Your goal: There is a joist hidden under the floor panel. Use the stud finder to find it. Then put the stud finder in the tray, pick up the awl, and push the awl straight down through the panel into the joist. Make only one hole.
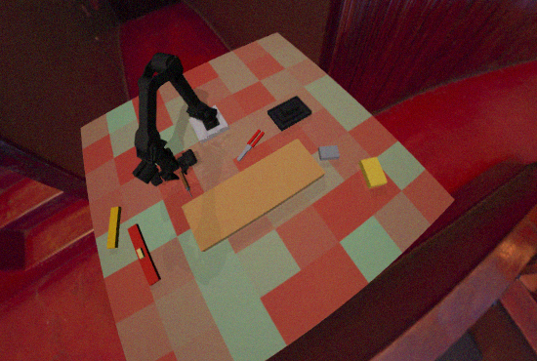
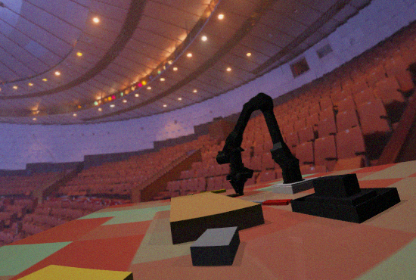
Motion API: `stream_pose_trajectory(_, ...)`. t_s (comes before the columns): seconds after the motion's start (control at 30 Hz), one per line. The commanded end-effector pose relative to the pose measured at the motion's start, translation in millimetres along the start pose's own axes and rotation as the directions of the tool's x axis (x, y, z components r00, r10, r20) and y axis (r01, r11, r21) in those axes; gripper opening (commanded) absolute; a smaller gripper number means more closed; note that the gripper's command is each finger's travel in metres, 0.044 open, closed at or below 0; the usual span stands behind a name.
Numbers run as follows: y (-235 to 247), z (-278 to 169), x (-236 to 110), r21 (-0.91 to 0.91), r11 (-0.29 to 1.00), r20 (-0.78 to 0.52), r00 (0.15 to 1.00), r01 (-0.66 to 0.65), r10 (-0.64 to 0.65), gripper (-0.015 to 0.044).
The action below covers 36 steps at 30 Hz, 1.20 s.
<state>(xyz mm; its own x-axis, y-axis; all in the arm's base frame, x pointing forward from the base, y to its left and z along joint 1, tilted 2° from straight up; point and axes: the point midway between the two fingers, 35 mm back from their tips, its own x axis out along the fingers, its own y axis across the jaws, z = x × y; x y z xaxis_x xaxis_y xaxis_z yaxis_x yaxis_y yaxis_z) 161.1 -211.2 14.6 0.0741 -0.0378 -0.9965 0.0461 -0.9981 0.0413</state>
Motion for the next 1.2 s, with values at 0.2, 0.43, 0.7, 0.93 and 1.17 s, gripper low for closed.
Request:
stream_pose_trajectory(0.2, 0.4, 0.2, 0.4, -0.004, 1.0, 0.001, 1.0, -0.002, 0.002, 0.0006)
stream_pose_trajectory(0.43, 4.7, -4.5, -23.1, -0.004, 1.0, 0.001, 1.0, -0.003, 0.003, 0.0)
stream_pose_trajectory(0.7, 6.8, -9.8, -70.4, -0.004, 1.0, 0.0, 1.0, -0.003, 0.003, 0.0)
stream_pose_trajectory(0.93, 2.0, -9.8, -113.6, -0.004, 1.0, 0.0, 1.0, -0.003, 0.003, 0.0)
stream_pose_trajectory(1.17, 0.4, -9.8, -122.6, -0.009, 1.0, -0.003, 1.0, -0.004, 0.004, 0.0)
